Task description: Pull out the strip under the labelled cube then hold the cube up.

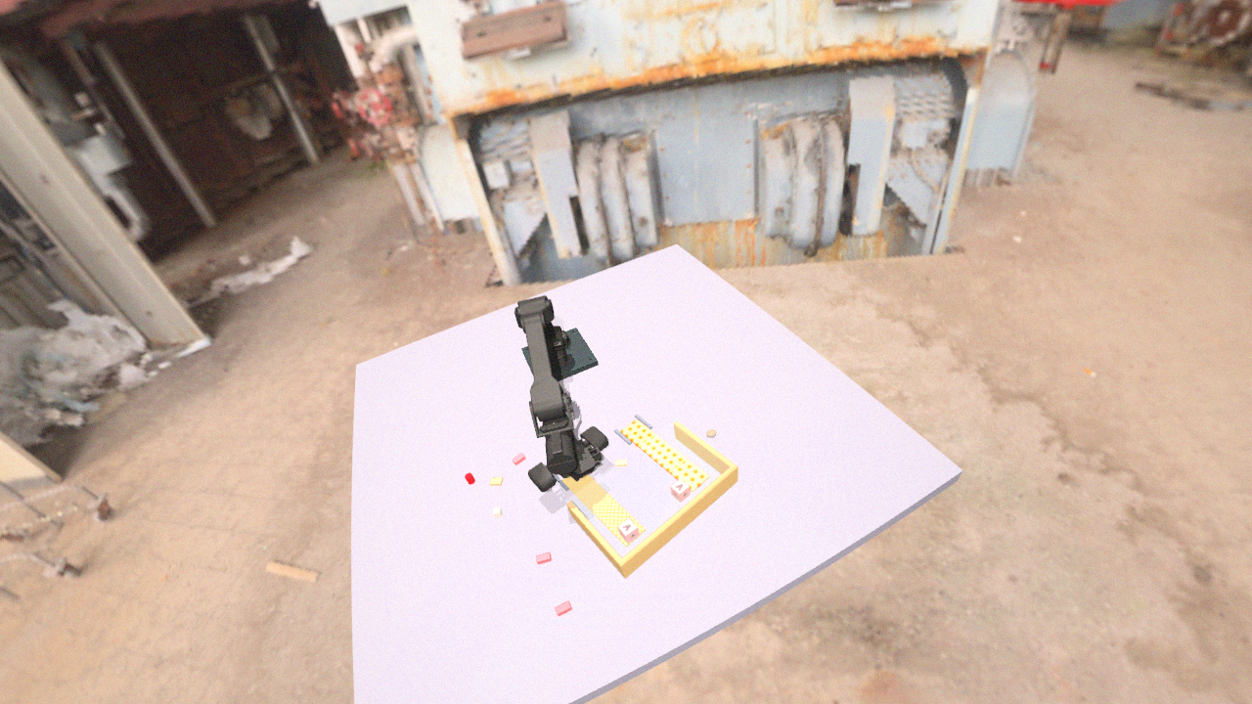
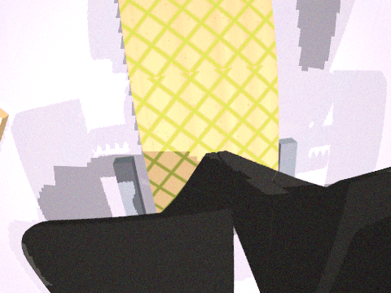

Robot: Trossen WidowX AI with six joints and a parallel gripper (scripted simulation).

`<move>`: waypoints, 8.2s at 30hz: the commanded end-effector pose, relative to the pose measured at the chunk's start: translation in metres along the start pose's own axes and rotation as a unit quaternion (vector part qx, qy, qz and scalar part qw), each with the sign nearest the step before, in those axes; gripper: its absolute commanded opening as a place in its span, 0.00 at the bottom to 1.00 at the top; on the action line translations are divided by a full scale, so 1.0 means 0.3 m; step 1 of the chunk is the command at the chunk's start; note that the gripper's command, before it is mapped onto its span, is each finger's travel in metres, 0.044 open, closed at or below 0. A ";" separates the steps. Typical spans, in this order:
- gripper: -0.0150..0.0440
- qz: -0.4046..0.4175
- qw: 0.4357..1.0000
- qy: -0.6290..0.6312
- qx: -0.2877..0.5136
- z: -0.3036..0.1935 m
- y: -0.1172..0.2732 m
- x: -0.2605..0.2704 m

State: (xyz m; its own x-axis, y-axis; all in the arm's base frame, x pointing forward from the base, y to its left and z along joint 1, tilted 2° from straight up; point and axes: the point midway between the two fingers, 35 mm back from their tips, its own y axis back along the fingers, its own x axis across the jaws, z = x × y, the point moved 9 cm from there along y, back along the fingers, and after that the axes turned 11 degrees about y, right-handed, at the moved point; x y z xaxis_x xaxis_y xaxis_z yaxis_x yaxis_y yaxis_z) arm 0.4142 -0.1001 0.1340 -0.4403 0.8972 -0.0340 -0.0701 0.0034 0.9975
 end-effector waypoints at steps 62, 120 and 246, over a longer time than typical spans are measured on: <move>0.25 0.003 1.000 0.002 0.002 -0.212 -0.021 0.043; 0.25 0.004 1.000 0.002 0.006 -0.505 -0.023 0.106; 0.63 0.004 0.999 -0.037 -0.003 0.065 0.031 -0.018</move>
State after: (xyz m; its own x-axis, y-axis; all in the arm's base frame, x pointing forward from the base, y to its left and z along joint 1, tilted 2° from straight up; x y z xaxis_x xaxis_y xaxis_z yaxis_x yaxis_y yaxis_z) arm 0.4334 -0.0963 0.1442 -0.3737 0.9273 -0.0206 -0.0718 -0.0068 0.9974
